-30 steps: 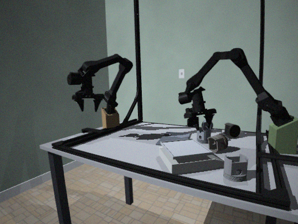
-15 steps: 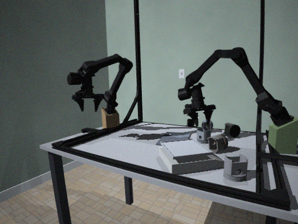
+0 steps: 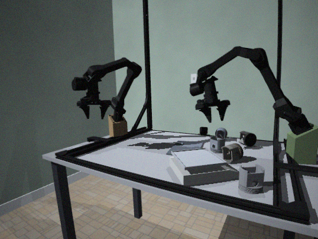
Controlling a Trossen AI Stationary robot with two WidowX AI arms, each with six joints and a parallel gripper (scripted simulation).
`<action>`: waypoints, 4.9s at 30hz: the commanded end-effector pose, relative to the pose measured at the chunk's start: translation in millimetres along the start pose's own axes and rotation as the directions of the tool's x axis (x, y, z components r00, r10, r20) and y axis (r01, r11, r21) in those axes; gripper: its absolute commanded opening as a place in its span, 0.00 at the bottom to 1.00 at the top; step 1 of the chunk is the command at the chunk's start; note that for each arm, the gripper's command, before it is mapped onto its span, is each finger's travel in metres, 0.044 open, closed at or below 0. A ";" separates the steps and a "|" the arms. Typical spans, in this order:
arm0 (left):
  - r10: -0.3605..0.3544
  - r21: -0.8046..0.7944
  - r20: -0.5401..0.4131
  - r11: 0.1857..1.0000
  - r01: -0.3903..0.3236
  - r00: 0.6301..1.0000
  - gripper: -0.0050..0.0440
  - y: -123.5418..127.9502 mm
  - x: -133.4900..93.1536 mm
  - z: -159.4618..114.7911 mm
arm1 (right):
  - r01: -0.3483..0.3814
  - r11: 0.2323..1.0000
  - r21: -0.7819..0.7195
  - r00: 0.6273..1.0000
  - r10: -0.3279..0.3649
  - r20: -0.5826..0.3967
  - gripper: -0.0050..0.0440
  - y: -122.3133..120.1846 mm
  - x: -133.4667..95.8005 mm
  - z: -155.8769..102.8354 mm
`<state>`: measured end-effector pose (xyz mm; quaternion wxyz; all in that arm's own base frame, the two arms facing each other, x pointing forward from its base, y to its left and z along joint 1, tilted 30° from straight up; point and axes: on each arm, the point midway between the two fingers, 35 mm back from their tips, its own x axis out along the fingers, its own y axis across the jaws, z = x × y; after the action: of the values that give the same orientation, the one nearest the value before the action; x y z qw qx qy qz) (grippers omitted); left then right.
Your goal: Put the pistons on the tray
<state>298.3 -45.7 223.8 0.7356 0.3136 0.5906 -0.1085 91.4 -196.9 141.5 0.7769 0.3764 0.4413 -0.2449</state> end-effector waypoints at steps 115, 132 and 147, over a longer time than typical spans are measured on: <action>0.008 -0.959 0.281 0.053 0.280 0.960 0.87 112.9 51.4 -252.5 | -0.004 1.000 -0.003 1.000 0.004 0.001 1.00 0.6 0.0 0.1; 0.008 -0.958 0.281 -0.058 0.281 0.960 0.87 168.0 65.0 -301.5 | -0.004 1.000 -0.003 1.000 0.004 0.001 1.00 0.6 0.0 0.1; -0.050 -0.962 0.265 0.061 0.268 0.963 0.87 198.9 72.6 -328.9 | -0.004 1.000 -0.003 1.000 0.004 0.001 1.00 0.6 0.0 0.1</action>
<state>160.3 315.5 187.7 0.7781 -0.3646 0.4567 0.2302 91.4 -196.9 141.6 0.7770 0.3764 0.4413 -0.2448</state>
